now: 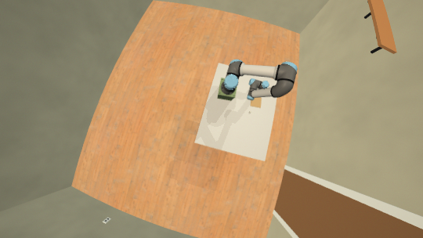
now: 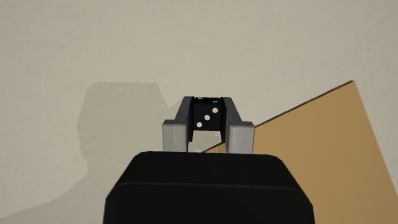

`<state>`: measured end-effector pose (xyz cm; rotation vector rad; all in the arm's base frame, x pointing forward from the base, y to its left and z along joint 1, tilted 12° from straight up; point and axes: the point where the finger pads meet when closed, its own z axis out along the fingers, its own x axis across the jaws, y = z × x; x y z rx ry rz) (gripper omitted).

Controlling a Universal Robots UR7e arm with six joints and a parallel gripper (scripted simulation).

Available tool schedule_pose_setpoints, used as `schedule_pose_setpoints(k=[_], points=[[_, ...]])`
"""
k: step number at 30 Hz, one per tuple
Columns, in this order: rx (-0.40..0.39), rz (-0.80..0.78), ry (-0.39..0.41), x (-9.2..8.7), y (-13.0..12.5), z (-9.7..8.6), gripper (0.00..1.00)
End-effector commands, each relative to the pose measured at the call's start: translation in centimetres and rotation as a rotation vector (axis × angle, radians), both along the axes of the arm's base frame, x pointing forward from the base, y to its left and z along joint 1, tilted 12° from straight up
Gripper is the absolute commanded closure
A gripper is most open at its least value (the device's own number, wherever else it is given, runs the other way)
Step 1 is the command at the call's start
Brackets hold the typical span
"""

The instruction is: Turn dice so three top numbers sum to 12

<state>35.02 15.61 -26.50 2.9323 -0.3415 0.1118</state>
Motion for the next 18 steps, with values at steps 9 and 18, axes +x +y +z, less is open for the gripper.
schedule_pose_setpoints(k=[9, 18], points=[[0.000, 0.000, -0.001, 0.0, 0.3, 1.2, 0.60], [0.000, 0.000, -0.001, -0.2, 0.7, 3.5, 0.60]])
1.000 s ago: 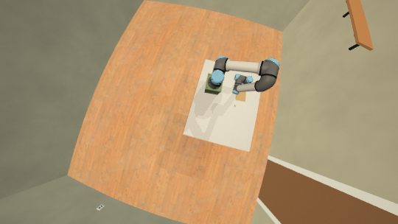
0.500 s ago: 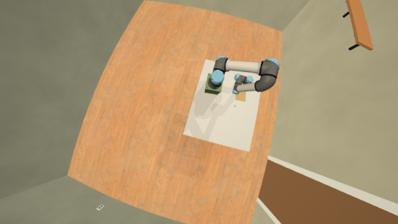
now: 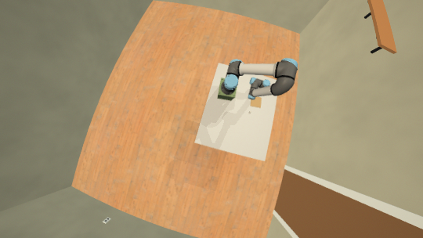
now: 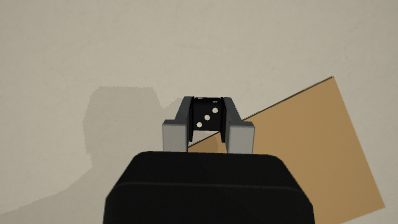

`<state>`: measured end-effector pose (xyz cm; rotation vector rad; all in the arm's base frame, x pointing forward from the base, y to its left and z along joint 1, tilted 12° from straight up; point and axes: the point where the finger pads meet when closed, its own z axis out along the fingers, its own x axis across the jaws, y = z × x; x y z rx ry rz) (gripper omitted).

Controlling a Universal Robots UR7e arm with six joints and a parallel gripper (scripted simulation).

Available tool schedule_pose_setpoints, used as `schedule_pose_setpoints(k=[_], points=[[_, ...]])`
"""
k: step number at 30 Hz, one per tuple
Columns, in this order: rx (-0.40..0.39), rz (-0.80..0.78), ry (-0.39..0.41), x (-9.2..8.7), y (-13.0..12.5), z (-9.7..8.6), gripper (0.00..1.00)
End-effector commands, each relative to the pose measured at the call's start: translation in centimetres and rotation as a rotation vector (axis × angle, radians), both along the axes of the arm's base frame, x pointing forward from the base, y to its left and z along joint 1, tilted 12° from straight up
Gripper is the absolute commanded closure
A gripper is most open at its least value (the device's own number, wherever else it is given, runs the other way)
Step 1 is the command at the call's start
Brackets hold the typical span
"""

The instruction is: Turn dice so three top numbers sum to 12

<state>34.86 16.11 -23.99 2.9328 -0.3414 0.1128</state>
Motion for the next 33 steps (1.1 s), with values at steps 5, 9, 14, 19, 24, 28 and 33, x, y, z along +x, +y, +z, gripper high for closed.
schedule_pose_setpoints(k=[5, 9, 14, 19, 24, 28, 33], points=[[0.000, 0.000, -0.001, -0.1, 0.6, 3.0, 0.60], [0.000, 0.000, -0.001, -0.2, 0.9, 4.5, 0.60], [0.000, 0.000, -0.001, -0.3, 1.2, 6.0, 0.60], [0.000, 0.000, -0.001, -0.3, 1.3, 6.6, 0.60], [0.000, 0.000, -0.001, -0.3, 1.4, 7.2, 0.60], [0.000, 0.000, -0.001, -0.3, 1.4, 7.3, 0.60], [0.000, 0.000, -0.001, -0.3, 1.4, 7.3, 0.60]])
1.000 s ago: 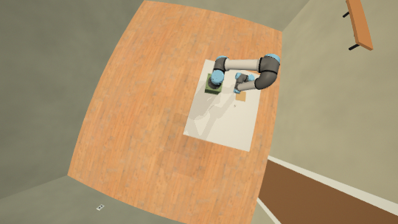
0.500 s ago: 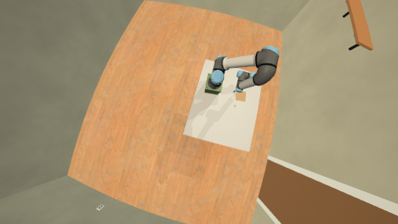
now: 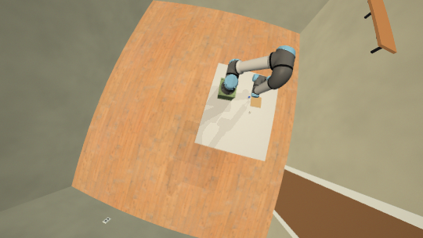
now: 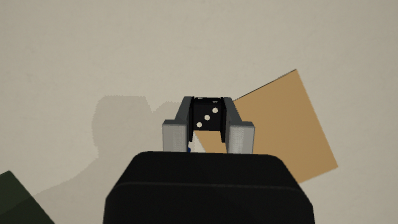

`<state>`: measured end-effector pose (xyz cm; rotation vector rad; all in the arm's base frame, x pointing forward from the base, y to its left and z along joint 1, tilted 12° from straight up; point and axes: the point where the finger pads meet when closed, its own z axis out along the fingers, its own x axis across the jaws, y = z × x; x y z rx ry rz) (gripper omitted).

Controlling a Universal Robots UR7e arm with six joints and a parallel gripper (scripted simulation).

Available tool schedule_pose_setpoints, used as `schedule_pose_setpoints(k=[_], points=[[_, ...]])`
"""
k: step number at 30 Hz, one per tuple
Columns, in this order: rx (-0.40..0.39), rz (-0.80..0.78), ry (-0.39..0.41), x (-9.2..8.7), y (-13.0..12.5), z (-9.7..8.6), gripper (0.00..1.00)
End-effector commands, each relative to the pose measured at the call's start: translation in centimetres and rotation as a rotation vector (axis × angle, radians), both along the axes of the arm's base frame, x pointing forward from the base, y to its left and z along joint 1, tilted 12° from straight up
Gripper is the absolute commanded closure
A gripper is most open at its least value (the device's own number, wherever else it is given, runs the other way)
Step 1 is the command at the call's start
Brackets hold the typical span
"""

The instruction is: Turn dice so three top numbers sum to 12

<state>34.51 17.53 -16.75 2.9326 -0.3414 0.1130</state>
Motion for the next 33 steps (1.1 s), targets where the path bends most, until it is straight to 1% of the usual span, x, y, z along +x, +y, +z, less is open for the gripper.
schedule_pose_setpoints(k=[1, 9, 12, 16, 18, 28, 33], points=[[0.000, 0.000, 0.000, 0.0, 0.0, 0.1, 0.60], [0.000, 0.012, 0.002, 0.1, -0.2, 0.1, 0.60], [-0.002, 0.042, 0.008, 0.2, -0.7, 0.3, 0.60], [-0.005, 0.116, 0.023, 0.4, -2.1, 0.6, 0.60], [-0.005, 0.116, 0.023, 0.4, -2.1, 0.6, 0.60], [-0.019, 0.378, 0.074, 0.8, -7.1, 1.9, 0.60], [-0.025, 0.474, 0.093, 0.7, -9.0, 2.3, 0.60]])
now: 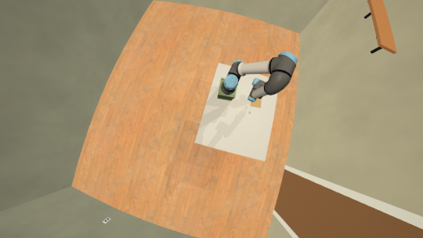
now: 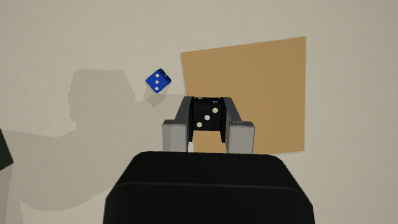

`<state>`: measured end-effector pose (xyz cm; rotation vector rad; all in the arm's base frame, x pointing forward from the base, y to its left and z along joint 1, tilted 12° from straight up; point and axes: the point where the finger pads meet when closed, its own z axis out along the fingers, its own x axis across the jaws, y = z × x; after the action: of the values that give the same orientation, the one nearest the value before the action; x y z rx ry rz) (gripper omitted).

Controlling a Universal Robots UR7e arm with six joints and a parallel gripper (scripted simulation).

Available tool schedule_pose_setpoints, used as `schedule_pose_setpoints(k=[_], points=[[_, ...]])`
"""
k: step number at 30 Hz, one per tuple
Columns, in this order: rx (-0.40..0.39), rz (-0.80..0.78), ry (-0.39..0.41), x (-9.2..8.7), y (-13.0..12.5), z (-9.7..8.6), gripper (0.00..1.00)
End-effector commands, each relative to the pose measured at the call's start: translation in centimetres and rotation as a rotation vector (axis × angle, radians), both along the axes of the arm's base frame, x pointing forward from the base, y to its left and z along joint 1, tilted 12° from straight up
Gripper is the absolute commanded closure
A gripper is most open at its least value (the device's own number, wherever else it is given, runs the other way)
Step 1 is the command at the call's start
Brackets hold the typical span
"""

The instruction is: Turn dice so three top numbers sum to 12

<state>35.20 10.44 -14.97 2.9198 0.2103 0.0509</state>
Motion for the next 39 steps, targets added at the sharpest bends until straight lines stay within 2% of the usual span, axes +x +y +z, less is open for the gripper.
schedule_pose_setpoints(k=[1, 8, 26, 39], points=[[0.011, 0.107, 0.017, 0.1, -1.9, 0.5, 0.60], [0.008, 0.149, 0.026, 0.0, -2.7, 0.7, 0.60], [0.008, 0.150, 0.026, 0.0, -2.7, 0.6, 0.60], [0.008, 0.150, 0.026, 0.1, -3.1, -1.1, 0.60]])
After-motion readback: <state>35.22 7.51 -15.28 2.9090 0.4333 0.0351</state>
